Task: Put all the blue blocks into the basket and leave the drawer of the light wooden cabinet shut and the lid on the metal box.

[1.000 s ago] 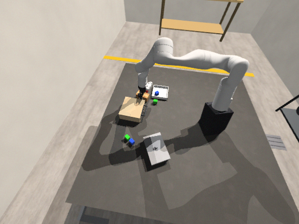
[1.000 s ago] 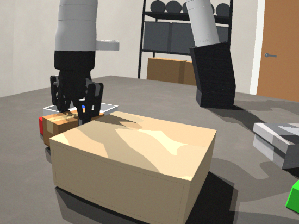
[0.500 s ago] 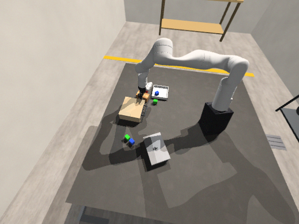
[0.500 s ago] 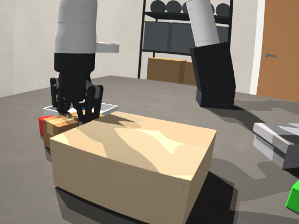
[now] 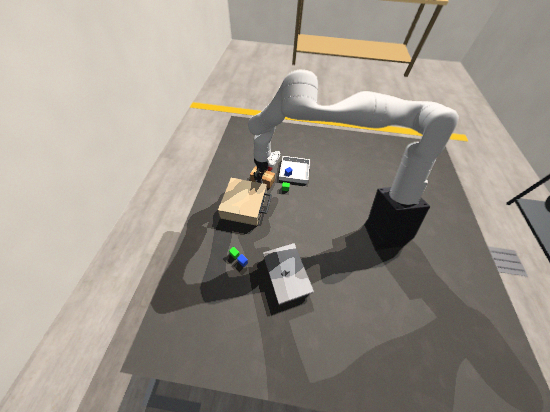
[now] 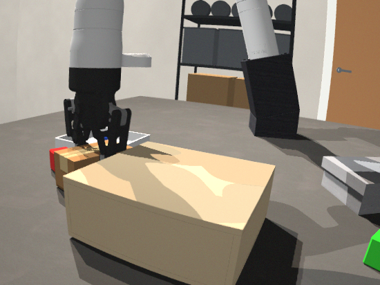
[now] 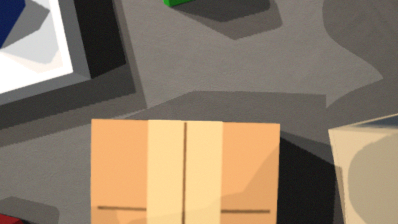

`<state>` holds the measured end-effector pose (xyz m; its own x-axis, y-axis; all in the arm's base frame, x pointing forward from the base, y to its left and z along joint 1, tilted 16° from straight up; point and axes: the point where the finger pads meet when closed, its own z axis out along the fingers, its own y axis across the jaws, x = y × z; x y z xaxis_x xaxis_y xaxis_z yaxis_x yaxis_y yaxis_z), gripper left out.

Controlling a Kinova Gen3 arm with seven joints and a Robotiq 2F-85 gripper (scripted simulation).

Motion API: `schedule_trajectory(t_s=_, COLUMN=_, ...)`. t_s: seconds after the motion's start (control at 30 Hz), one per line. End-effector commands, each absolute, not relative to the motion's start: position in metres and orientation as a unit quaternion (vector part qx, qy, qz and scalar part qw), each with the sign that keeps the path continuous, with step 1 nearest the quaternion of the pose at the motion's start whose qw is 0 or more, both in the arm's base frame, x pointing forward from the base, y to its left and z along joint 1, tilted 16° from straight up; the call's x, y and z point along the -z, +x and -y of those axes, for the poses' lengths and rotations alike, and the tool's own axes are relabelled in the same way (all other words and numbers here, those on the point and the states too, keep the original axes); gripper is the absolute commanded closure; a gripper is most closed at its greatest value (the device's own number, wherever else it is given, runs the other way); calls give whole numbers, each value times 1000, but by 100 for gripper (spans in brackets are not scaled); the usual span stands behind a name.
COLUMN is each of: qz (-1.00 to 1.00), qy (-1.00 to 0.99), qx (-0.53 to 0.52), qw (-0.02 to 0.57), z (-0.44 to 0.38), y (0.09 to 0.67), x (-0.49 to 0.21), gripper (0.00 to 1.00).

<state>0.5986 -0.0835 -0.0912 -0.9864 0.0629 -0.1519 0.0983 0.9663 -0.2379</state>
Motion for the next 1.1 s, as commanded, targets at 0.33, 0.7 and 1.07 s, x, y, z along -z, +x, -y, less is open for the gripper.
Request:
schedule_trajectory(t_s=0.33, qz=-989, qy=41, qx=123, qw=73, z=83, y=599, x=90, gripper=33)
schedule_trajectory(t_s=0.7, qz=-989, qy=41, qx=123, qw=73, z=83, y=599, x=90, gripper=33)
schedule_trajectory(t_s=1.07, qz=-989, qy=41, qx=123, qw=73, z=83, y=599, x=90, gripper=17)
